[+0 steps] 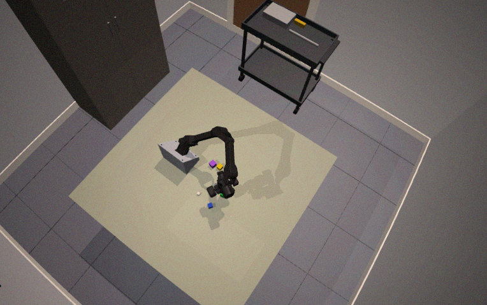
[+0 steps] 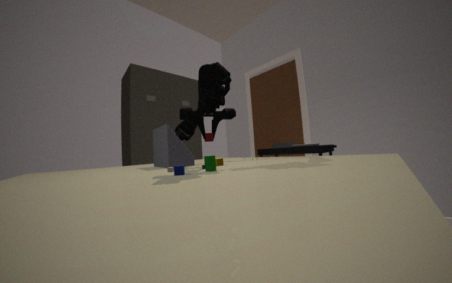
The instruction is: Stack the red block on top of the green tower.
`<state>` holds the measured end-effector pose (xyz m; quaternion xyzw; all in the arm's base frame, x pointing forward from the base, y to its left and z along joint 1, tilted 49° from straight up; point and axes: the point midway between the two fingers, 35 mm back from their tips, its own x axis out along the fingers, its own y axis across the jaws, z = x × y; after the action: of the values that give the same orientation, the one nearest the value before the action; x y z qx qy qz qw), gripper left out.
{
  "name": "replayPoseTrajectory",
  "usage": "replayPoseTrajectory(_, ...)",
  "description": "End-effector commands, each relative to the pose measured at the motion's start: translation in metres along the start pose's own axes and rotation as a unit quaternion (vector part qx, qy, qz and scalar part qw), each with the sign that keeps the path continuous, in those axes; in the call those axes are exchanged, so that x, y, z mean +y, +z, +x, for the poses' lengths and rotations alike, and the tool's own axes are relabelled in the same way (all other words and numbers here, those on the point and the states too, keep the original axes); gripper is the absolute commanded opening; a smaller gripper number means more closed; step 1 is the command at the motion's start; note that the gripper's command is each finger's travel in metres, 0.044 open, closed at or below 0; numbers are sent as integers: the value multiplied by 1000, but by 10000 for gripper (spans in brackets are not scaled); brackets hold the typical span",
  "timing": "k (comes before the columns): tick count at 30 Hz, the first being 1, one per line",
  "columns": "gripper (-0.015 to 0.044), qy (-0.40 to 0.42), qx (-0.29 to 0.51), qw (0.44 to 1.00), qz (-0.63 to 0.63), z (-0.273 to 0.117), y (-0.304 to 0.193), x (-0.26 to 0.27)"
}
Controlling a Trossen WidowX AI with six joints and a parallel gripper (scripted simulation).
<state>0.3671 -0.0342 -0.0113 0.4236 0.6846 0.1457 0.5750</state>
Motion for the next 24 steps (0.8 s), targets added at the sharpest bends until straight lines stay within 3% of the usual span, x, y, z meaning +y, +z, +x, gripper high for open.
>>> replayPoseTrajectory(1, 0, 2, 8, 1000, 5, 19, -4, 0)
replayPoseTrajectory(12, 0, 3, 8, 1000, 5, 49, -3, 0)
replayPoseTrajectory(24, 0, 3, 8, 1000, 5, 50, -3, 0)
